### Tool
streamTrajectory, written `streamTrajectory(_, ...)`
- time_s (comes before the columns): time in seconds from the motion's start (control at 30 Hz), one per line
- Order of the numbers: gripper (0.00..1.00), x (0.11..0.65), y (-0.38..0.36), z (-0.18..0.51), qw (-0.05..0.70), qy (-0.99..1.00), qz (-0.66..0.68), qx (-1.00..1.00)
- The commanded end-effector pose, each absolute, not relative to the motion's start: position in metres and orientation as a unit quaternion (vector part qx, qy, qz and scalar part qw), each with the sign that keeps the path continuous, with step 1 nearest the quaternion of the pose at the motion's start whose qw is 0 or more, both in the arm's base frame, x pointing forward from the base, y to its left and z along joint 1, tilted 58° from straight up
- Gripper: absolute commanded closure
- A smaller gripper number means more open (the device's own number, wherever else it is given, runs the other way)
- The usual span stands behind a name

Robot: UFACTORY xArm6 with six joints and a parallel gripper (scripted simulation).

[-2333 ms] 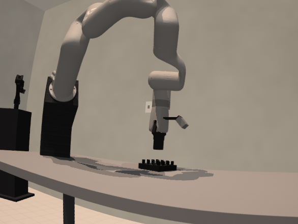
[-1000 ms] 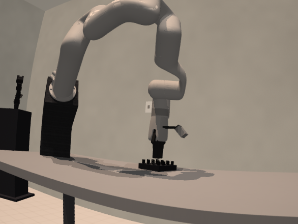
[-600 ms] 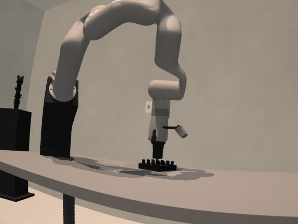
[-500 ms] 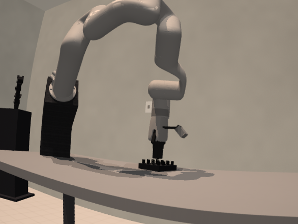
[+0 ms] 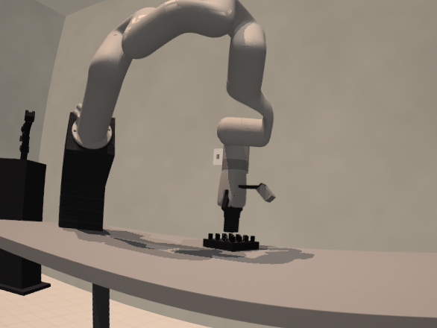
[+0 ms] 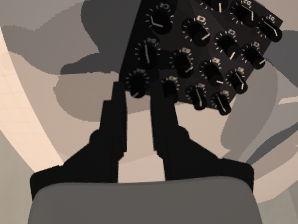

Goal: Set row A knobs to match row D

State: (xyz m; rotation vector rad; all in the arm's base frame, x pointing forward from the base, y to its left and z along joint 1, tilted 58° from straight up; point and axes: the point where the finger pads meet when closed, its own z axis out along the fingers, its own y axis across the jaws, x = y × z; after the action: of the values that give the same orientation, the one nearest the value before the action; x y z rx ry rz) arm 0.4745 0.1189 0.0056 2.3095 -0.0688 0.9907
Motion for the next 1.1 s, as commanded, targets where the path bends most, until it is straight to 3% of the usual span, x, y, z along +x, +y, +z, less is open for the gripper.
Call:
streamTrajectory(0.0, 0.81, 0.4746, 0.1200, 0.0061, 0.308, -0.026, 0.375, 0.874)
streamTrajectory(1.07, 0.81, 0.4812, 0.1142, 0.0006, 0.308, -0.026, 0.375, 0.874)
